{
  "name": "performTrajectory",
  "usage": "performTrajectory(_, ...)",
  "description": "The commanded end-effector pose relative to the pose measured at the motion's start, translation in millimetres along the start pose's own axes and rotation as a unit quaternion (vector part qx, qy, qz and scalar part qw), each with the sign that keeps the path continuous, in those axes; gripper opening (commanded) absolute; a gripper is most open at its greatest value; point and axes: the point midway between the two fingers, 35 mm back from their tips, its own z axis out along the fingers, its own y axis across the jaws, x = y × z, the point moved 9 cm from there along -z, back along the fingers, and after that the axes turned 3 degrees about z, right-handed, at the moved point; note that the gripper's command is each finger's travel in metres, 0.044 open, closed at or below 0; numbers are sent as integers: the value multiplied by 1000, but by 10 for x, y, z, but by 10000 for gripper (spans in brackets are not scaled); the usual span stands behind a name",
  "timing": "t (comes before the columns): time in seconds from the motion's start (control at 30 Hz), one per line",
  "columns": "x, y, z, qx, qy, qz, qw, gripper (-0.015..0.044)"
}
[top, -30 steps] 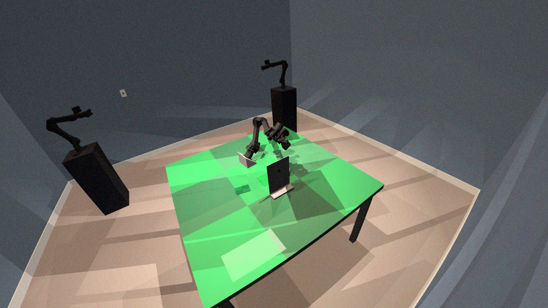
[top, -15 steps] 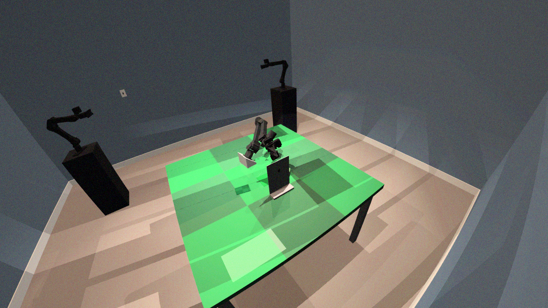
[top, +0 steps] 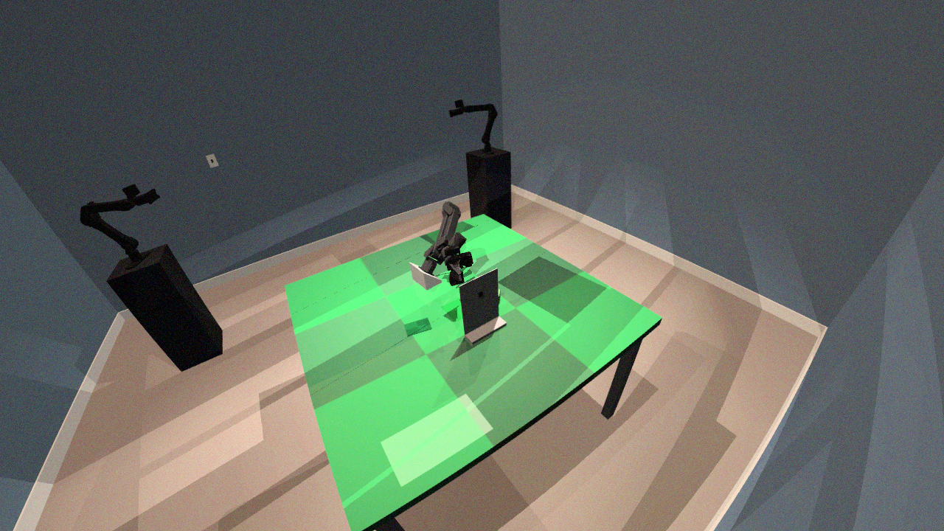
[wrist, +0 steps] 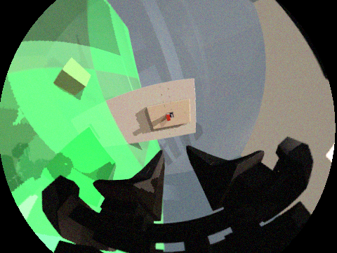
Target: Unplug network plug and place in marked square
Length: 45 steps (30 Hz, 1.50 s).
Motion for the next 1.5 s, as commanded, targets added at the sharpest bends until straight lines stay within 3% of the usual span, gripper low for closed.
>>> performTrajectory(0.0,7,2,14,1,-1,-7,1000,156)
performTrajectory(1.47,-162,40,717,23,-18,-18,999,156)
